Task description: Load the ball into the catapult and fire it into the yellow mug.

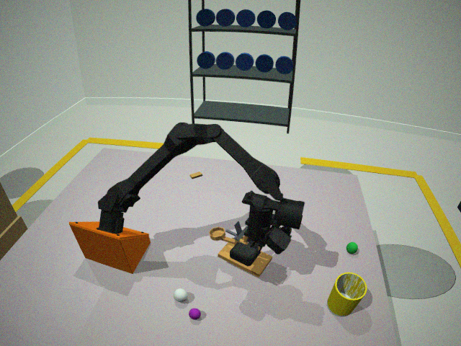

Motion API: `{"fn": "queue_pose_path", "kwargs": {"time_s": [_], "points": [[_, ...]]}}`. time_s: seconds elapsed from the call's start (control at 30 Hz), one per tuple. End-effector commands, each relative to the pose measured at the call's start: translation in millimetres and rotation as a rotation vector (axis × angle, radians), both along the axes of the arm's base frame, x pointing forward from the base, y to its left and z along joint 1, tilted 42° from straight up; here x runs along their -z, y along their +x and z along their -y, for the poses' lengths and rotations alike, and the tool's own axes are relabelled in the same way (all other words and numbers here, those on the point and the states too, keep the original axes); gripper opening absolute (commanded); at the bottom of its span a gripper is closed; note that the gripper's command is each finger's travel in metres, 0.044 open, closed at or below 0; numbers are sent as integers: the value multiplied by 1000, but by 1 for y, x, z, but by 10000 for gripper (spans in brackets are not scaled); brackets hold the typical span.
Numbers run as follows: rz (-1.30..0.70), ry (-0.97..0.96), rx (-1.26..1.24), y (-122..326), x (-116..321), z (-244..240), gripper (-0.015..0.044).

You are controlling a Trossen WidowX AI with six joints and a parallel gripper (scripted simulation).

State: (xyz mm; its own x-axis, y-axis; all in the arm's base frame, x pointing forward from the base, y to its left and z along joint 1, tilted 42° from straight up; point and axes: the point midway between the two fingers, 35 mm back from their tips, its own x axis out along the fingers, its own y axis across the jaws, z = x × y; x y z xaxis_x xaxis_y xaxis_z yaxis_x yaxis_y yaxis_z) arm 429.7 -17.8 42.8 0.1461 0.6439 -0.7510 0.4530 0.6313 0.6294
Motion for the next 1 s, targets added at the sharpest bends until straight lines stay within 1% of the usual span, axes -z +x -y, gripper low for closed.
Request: {"fn": "queue_pose_path", "kwargs": {"time_s": [0.0,0.97], "points": [[18,-5,11,2,-11,10,0],[16,-1,14,10,22,-18,0]]}}
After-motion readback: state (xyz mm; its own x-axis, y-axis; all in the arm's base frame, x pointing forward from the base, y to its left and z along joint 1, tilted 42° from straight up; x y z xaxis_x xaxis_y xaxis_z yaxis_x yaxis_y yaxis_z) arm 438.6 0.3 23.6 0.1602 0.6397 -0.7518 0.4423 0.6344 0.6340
